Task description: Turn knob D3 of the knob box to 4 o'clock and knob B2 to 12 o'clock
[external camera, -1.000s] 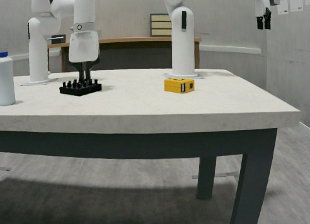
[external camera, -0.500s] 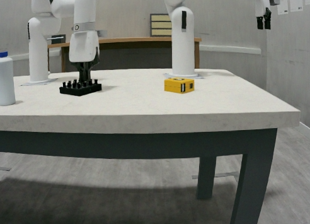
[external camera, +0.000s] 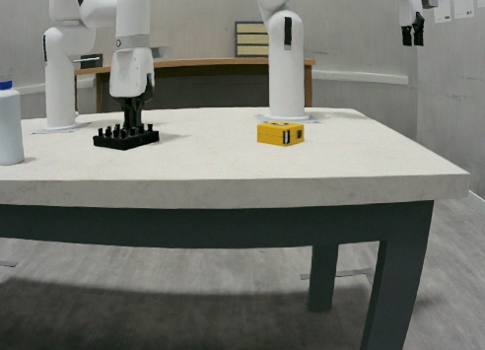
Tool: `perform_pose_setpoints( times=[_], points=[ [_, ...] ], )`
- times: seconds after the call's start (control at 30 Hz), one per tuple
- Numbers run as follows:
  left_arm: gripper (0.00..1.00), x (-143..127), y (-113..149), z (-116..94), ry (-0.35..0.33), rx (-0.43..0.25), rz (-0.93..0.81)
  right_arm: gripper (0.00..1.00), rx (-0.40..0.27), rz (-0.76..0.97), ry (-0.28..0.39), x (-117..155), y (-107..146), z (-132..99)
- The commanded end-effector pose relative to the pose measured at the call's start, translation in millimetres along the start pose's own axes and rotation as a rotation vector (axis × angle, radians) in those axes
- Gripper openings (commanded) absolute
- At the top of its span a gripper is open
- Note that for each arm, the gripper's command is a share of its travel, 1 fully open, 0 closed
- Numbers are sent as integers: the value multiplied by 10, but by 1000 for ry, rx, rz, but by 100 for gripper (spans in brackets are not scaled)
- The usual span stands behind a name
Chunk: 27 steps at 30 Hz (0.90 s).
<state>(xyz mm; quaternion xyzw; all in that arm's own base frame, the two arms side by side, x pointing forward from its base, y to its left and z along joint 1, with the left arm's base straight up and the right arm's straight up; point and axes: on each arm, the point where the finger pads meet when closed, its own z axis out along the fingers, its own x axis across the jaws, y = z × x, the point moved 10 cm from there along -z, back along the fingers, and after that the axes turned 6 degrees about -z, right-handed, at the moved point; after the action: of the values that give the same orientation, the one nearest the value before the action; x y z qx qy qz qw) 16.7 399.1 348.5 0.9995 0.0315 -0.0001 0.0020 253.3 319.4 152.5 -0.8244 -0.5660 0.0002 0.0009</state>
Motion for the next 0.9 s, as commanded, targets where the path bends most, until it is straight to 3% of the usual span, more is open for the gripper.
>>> perform_pose_setpoints(
  times=[0.0,0.83,0.87],
  points=[
    [100,1,-5,-15,0,4,0,10,-3,38,3,9,1,-11],
    [100,1,-5,-15,0,4,0,10,-3,87,3,9,1,-12],
    [100,1,-5,-15,0,4,0,21,-3,87,3,9,1,-12]
  ],
)
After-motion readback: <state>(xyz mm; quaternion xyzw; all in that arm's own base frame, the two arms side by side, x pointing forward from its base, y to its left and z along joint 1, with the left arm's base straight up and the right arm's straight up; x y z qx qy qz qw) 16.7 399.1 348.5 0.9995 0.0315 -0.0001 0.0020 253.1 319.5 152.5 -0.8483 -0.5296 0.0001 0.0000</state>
